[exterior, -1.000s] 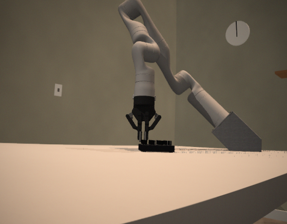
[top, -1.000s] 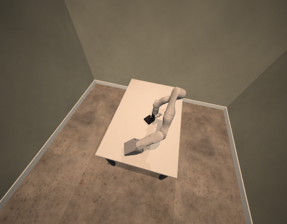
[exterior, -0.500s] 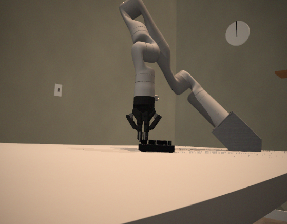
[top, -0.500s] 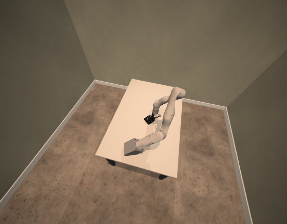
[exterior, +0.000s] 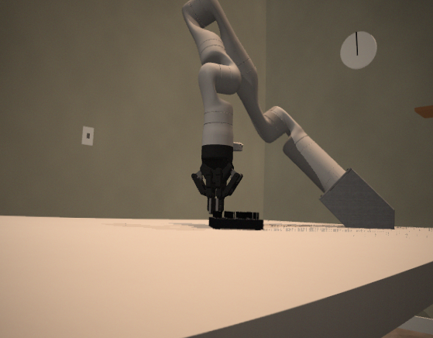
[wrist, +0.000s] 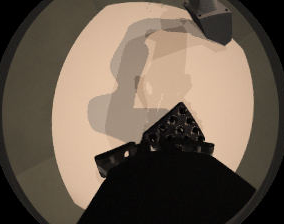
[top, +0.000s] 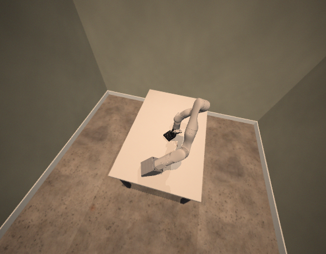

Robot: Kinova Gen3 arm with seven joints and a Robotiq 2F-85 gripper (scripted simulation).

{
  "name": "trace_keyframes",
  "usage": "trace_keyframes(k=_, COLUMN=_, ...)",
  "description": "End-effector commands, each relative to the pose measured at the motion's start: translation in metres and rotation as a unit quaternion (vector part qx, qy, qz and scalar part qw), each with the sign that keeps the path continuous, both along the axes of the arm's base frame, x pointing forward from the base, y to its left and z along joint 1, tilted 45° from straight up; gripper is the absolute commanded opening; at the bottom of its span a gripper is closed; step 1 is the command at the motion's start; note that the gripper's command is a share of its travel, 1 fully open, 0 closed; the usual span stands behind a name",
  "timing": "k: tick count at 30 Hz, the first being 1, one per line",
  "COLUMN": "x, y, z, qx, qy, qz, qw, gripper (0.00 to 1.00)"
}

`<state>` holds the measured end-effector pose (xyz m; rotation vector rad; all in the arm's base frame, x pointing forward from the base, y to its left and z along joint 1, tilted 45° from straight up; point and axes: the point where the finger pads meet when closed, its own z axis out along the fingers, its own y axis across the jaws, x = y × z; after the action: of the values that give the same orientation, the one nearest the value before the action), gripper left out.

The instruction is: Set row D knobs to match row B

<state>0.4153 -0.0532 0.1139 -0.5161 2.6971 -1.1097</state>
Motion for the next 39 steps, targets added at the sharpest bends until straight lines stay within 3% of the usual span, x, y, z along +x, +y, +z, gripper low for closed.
trace_keyframes(k=1, x=0.0002, y=0.0007, z=0.0002, qx=0.003, qy=-0.012, qz=-0.011, qw=1.000, gripper=0.08)
trace_keyframes(k=20, x=0.0002, y=0.0007, z=0.0002, qx=0.043, qy=-0.100, qz=-0.107, qw=0.988, gripper=0.08)
trace_keyframes(k=39, x=0.0002, y=0.0007, z=0.0002, qx=0.084, qy=-0.189, qz=-0.204, qw=0.957, gripper=0.08)
